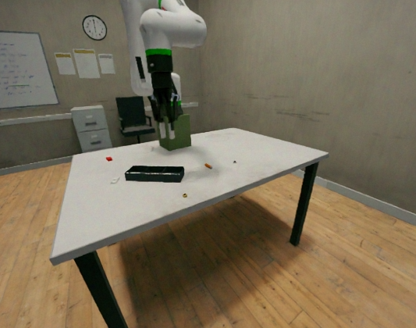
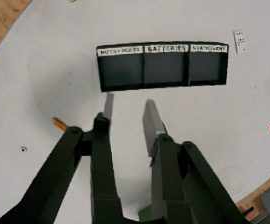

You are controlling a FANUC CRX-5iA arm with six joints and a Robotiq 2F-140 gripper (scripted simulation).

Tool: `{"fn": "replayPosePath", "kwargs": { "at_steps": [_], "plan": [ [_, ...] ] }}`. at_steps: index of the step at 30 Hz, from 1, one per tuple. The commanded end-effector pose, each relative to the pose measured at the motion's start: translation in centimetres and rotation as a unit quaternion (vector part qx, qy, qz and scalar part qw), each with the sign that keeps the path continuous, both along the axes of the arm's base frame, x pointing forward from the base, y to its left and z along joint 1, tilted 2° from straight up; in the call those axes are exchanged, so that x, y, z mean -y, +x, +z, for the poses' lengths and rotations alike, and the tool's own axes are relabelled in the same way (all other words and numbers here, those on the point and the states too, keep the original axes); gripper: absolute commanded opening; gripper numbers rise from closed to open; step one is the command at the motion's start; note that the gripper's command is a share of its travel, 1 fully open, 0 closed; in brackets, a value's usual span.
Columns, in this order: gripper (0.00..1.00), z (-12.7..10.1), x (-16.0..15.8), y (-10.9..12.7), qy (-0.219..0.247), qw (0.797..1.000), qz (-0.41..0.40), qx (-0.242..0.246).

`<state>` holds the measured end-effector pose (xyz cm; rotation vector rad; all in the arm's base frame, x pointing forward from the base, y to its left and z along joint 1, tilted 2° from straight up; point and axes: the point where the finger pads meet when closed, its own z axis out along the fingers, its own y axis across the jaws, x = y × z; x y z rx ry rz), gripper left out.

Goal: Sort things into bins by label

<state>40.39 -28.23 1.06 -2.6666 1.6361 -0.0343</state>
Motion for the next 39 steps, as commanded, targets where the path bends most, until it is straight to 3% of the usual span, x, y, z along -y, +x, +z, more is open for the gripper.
{"fn": "replayPosePath", "kwargs": {
  "at_steps": [1, 12, 14, 15, 20, 29, 31, 32, 35, 39],
  "plan": [
    [0.31, -0.6, 0.8, -2.5, 0.001, 0.997, -0.078, 0.0],
    [0.31, -2.8, 3.5, -11.0, 0.009, 0.958, -0.285, 0.0],
    [0.31, -2.8, 3.5, -11.0, 0.009, 0.958, -0.285, 0.0],
    [0.31, -3.0, 3.7, -11.8, 0.01, 0.941, -0.339, 0.0],
    [0.31, -4.0, 4.9, -15.6, 0.013, 0.911, -0.411, 0.001],
    [0.31, -5.8, 7.1, -22.6, 0.018, 0.825, -0.564, 0.0],
    [0.31, -5.8, 7.1, -22.6, 0.018, 0.825, -0.564, 0.0],
    [0.31, -6.0, 7.3, -23.4, 0.019, 0.793, -0.609, 0.0],
    [0.31, -6.6, 8.0, -25.7, 0.02, 0.767, -0.641, 0.001],
    [0.31, -7.4, 9.0, -28.8, 0.022, 0.715, -0.699, 0.001]
  ]
}}
